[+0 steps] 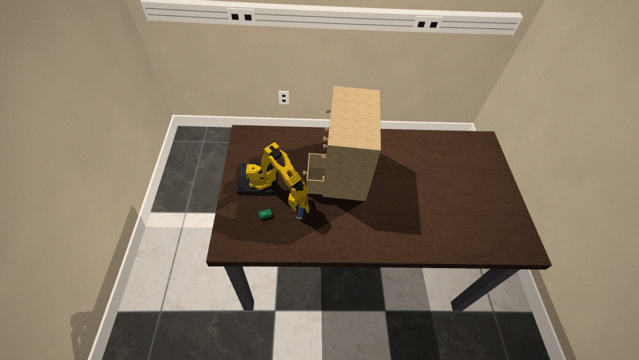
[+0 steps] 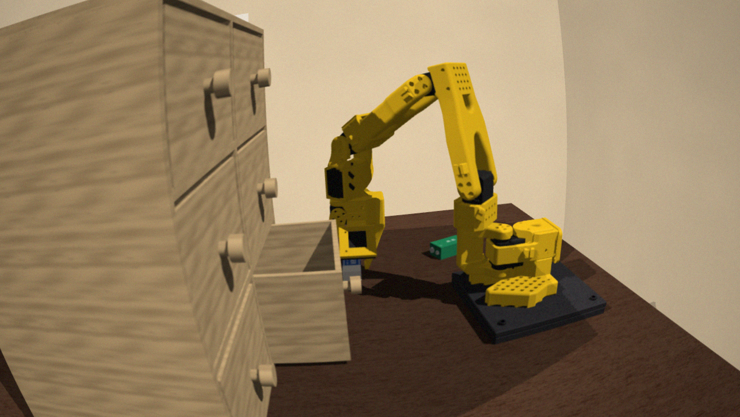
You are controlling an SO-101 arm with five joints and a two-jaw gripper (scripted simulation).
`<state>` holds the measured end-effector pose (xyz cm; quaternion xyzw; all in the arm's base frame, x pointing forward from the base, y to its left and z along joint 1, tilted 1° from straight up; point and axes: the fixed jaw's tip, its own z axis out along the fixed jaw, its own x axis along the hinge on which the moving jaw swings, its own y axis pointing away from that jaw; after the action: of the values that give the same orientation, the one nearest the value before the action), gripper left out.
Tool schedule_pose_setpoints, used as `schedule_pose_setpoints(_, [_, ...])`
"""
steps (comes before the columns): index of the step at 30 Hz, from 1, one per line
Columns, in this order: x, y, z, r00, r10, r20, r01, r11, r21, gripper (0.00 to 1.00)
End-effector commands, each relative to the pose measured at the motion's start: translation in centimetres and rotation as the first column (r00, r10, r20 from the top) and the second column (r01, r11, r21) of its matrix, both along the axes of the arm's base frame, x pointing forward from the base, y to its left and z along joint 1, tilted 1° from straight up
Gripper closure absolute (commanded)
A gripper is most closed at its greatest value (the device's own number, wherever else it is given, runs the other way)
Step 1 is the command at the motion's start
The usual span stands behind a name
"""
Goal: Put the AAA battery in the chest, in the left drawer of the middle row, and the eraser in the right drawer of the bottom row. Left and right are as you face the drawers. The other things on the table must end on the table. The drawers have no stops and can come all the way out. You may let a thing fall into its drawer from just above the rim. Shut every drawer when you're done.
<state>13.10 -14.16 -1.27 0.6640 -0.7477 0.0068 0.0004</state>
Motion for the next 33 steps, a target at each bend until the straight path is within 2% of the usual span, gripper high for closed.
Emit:
schedule_pose_setpoints(1, [-0.25,0.36,-0.35,1.0,-0.001,-0.013,0.001,1.0,0.016,0.73])
schedule_pose_setpoints(6, [-0.25,0.36,-0.35,1.0,-0.001,-0.013,0.001,1.0,0.016,0.73])
schedule_pose_setpoints(33, [-0.25,0.36,-0.35,1.0,-0.001,-0.013,0.001,1.0,0.016,0.88])
